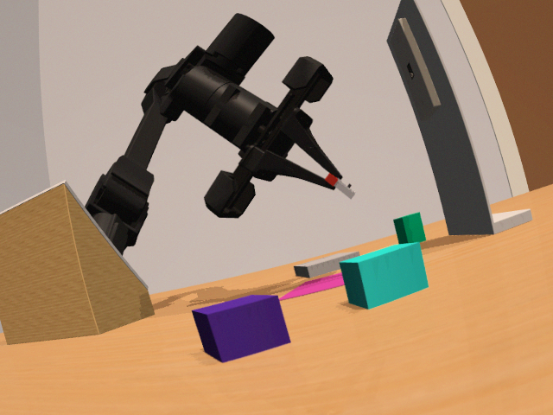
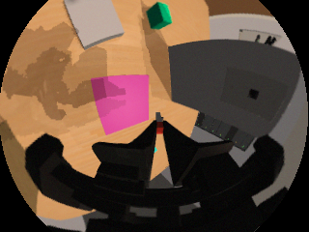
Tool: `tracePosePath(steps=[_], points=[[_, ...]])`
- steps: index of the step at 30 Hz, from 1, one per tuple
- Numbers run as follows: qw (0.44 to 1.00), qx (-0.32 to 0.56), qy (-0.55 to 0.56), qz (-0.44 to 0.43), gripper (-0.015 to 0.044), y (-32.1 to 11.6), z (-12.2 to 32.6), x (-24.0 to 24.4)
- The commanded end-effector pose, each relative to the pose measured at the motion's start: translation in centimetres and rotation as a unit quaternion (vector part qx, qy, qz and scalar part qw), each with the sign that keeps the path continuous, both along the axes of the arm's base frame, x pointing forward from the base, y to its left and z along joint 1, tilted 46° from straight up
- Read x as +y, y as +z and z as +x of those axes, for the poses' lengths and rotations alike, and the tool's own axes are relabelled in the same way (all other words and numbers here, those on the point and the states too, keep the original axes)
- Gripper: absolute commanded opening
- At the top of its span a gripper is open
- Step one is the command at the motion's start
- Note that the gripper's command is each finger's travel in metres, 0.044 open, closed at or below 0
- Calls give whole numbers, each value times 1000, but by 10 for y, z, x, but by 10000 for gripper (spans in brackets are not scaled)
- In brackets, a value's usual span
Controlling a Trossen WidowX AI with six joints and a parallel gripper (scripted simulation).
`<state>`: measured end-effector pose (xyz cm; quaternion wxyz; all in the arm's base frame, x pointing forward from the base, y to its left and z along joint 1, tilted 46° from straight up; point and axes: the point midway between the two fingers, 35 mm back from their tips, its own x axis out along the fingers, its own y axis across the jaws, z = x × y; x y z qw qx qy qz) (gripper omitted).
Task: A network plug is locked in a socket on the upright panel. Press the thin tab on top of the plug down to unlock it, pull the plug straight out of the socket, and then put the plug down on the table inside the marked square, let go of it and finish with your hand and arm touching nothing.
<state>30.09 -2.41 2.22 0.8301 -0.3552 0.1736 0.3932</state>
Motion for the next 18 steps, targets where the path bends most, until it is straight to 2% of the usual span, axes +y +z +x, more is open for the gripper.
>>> tracePosePath(steps=[1,18], points=[[999,17,30,16,0,-4,-5,8],[999,21,35,18,0,-16,-5,18]])
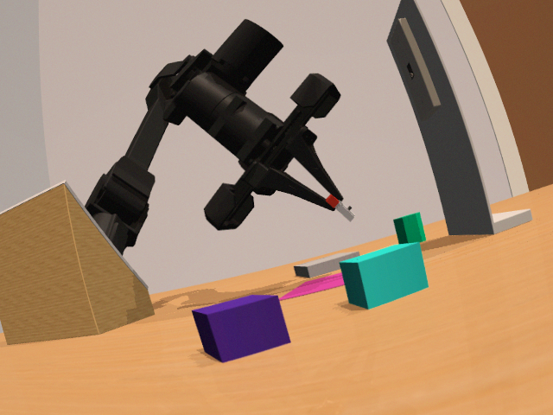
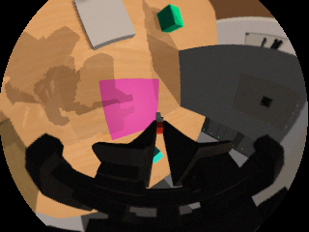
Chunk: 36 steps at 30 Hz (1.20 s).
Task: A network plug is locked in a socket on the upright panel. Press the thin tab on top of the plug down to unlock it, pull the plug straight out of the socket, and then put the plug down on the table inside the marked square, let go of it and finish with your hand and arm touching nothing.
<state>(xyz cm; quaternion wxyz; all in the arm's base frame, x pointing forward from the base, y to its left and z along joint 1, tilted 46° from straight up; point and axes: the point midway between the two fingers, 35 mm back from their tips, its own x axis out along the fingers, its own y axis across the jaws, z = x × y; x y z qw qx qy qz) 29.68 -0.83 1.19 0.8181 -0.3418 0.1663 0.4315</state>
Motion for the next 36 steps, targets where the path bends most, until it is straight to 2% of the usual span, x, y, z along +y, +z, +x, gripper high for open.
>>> tracePosePath(steps=[1,36], points=[[1000,6,-2,1,0,-7,-1,3],[1000,5,-2,3,0,-33,-3,33]])
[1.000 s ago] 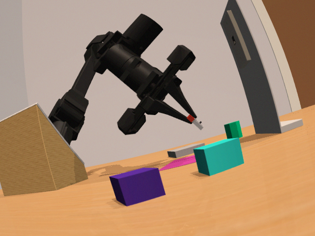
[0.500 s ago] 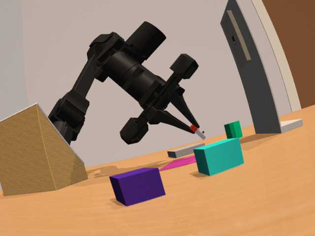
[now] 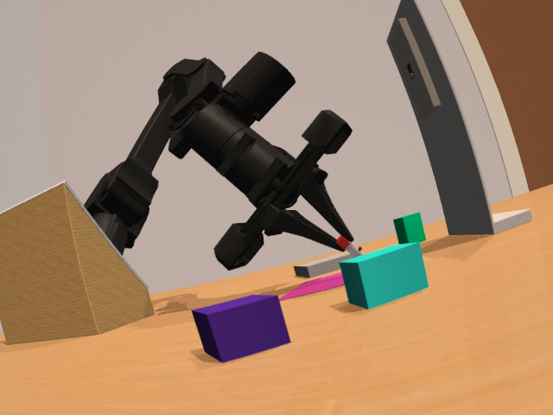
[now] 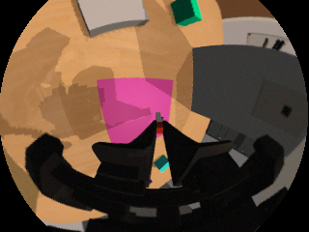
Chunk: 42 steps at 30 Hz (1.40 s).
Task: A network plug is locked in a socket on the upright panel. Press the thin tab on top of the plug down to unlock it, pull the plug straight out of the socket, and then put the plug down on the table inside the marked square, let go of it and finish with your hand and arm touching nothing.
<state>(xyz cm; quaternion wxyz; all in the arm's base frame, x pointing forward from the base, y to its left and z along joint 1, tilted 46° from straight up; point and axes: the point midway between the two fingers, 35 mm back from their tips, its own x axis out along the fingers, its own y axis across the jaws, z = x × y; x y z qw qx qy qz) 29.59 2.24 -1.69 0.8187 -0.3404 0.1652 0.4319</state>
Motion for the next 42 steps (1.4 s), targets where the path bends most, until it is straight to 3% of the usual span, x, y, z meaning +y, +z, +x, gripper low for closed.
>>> tracePosePath(steps=[1,25,31,42], points=[[1000,5,-2,2,0,-5,-2,4],[1000,2,0,2,0,-6,-2,10],[1000,2,0,2,156,-6,-2,10],[1000,3,0,1,156,-3,-5,5]])
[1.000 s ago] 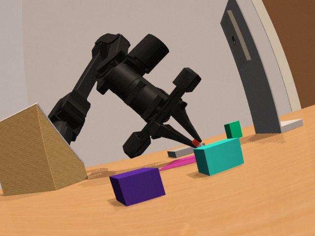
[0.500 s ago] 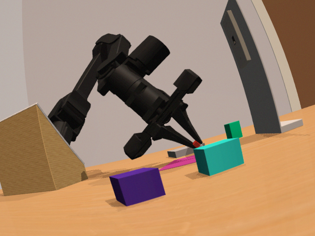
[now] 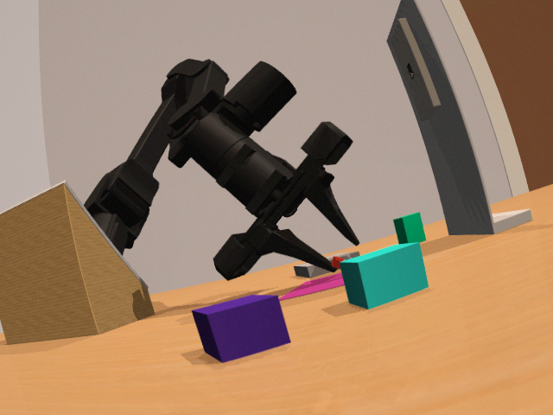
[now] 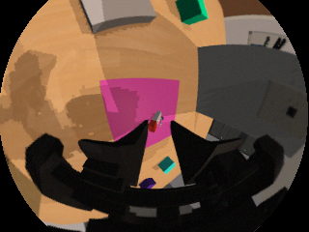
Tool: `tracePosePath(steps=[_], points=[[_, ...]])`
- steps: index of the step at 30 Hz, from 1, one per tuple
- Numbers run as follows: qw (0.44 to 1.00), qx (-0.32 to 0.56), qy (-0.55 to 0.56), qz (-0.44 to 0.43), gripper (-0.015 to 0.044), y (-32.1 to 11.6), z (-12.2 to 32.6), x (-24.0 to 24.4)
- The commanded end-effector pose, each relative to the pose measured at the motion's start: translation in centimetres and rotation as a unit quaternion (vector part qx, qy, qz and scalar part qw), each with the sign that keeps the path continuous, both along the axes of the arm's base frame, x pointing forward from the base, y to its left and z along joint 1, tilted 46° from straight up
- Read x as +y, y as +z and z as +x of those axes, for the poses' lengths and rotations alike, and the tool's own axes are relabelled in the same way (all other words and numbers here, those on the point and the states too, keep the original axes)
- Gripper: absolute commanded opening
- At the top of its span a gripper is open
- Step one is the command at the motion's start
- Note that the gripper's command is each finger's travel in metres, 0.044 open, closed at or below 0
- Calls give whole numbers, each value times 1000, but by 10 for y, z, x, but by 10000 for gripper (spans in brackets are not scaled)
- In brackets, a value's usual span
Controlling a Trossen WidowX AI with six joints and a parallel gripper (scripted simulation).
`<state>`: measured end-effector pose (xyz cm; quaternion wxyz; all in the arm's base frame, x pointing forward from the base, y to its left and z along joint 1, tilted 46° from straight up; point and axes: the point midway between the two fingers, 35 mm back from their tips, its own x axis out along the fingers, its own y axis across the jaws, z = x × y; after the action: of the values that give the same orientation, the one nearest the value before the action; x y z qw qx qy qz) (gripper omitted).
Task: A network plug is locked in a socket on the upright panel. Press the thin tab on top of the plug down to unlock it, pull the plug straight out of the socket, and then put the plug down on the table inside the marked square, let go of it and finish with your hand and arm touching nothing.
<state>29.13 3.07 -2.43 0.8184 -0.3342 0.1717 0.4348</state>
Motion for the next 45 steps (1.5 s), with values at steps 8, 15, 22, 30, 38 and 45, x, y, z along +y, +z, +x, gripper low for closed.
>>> tracePosePath(steps=[8,15,22,30,38,45], points=[[1000,-4,0,-2,156,9,-5,-10],[1000,-4,-1,-2,156,13,-10,-15],[1000,-3,-1,-2,156,16,-13,-20],[1000,-2,-1,-4,156,21,-12,-27],[1000,-1,-1,-5,156,26,-11,-34],[1000,-1,0,-6,156,30,-10,-41]])
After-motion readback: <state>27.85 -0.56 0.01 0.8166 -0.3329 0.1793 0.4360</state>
